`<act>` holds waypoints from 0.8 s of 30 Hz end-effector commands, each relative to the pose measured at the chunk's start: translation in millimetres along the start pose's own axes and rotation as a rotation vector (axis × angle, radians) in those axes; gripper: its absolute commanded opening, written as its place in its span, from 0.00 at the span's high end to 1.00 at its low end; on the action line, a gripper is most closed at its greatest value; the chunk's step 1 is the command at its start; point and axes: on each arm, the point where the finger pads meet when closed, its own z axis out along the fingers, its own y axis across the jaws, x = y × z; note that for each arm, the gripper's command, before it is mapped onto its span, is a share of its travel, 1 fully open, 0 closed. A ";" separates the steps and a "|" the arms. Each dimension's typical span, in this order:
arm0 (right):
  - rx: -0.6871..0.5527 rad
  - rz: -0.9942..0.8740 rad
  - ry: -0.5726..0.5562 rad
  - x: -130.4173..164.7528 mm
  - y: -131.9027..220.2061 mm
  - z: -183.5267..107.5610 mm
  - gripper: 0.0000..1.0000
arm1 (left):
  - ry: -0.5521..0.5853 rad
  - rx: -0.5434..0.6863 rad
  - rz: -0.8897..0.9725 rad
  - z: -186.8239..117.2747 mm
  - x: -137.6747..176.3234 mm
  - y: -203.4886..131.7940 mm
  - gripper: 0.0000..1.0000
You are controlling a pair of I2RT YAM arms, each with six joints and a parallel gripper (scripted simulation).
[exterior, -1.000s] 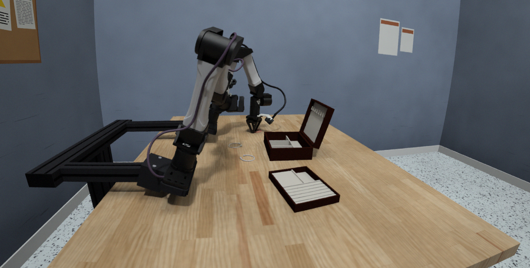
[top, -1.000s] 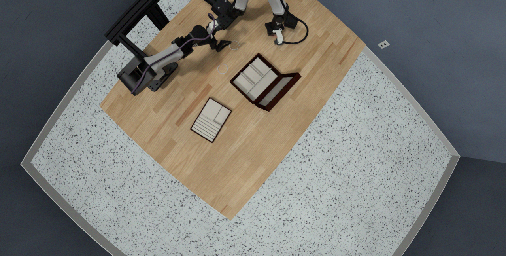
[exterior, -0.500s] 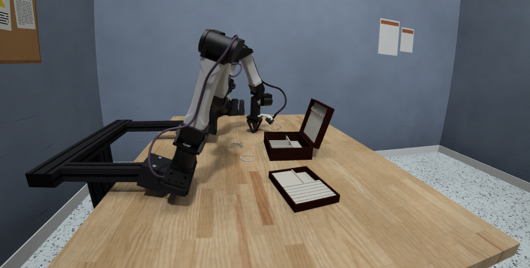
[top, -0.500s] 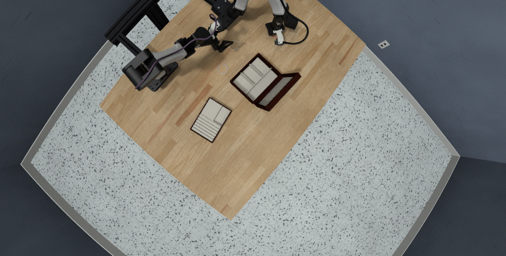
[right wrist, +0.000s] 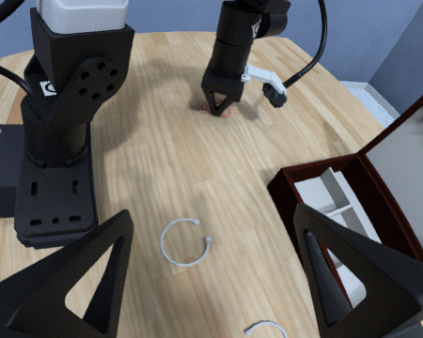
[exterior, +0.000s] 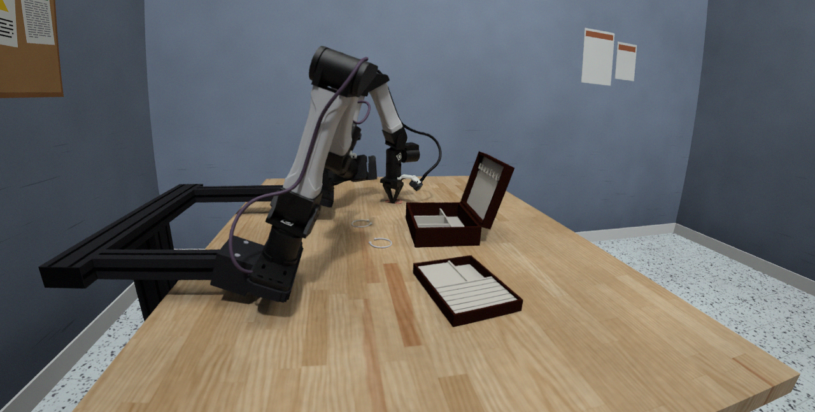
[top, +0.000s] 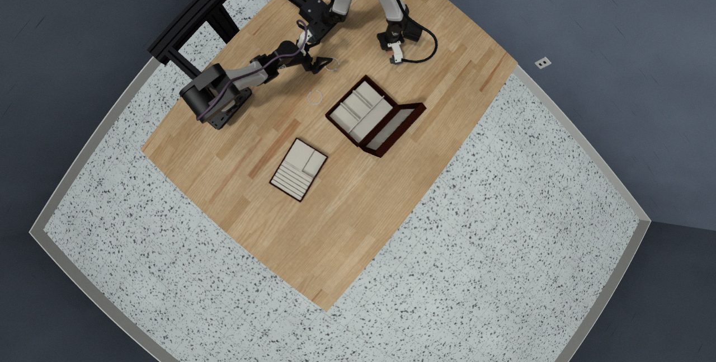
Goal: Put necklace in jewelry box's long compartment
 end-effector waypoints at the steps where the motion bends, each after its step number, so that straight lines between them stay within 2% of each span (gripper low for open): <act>1: 0.006 -0.012 -0.061 -11.0 -2.8 0.9 0.00 | -0.013 0.011 0.010 3.9 -0.7 -3.6 1.00; 7: 0.013 -0.025 -0.100 -19.1 -5.2 2.1 0.00 | -0.006 0.021 0.008 -2.7 0.6 -4.4 1.00; 14: 0.016 -0.052 -0.137 -21.0 -5.1 3.7 0.00 | -0.018 -0.001 0.008 -36.7 -2.7 2.2 1.00; 20: 0.038 -0.061 -0.220 -43.7 -12.4 0.2 0.00 | -0.018 -0.001 0.008 -72.7 -2.3 2.5 1.00; 21: 0.040 -0.062 -0.228 -45.6 -13.0 -0.3 0.00 | -0.024 -0.011 0.010 -73.1 -4.1 5.3 0.89; 23: 0.040 -0.062 -0.228 -45.6 -13.0 -0.3 0.00 | -0.024 -0.011 0.010 -73.1 -4.1 5.3 0.89; 24: 0.043 -0.062 -0.234 -46.8 -13.6 -0.7 0.00 | -0.029 -0.021 0.006 -71.4 -4.8 7.2 0.77</act>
